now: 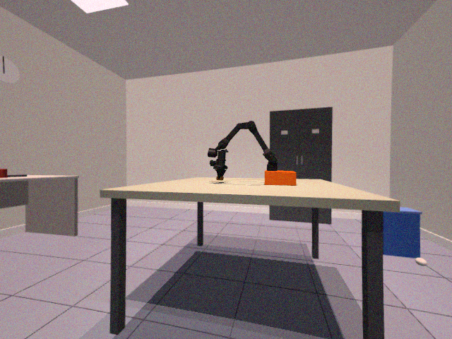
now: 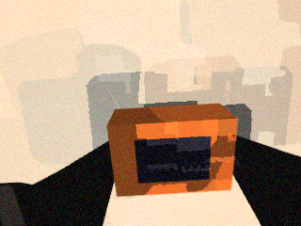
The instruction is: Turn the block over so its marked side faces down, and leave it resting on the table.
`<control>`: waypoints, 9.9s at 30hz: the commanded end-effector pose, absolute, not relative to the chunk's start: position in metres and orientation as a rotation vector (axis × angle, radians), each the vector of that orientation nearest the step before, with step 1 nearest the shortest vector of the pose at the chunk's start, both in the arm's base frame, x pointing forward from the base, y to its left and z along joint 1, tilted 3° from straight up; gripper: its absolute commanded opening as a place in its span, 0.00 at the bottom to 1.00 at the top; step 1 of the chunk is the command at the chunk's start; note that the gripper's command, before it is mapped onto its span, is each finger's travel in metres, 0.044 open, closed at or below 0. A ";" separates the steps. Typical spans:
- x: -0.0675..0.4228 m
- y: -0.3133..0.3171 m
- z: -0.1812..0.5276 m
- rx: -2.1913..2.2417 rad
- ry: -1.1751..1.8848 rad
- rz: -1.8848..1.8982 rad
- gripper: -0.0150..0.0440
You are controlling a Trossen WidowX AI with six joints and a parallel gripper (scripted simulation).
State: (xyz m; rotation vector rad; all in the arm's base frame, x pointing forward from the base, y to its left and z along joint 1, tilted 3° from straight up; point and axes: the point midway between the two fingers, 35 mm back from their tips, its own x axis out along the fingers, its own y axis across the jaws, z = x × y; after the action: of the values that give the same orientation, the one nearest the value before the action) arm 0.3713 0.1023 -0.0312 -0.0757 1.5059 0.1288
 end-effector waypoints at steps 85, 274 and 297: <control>0.359 0.101 -0.057 0.007 0.406 0.131 0.25; 0.381 0.102 -0.010 -0.076 1.570 0.123 0.25; 0.383 0.104 -0.027 -0.060 1.225 0.129 0.25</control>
State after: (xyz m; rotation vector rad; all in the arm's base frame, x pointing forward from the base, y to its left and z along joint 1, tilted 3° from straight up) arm 0.3827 0.1039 -0.0289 -0.0648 1.2694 0.1325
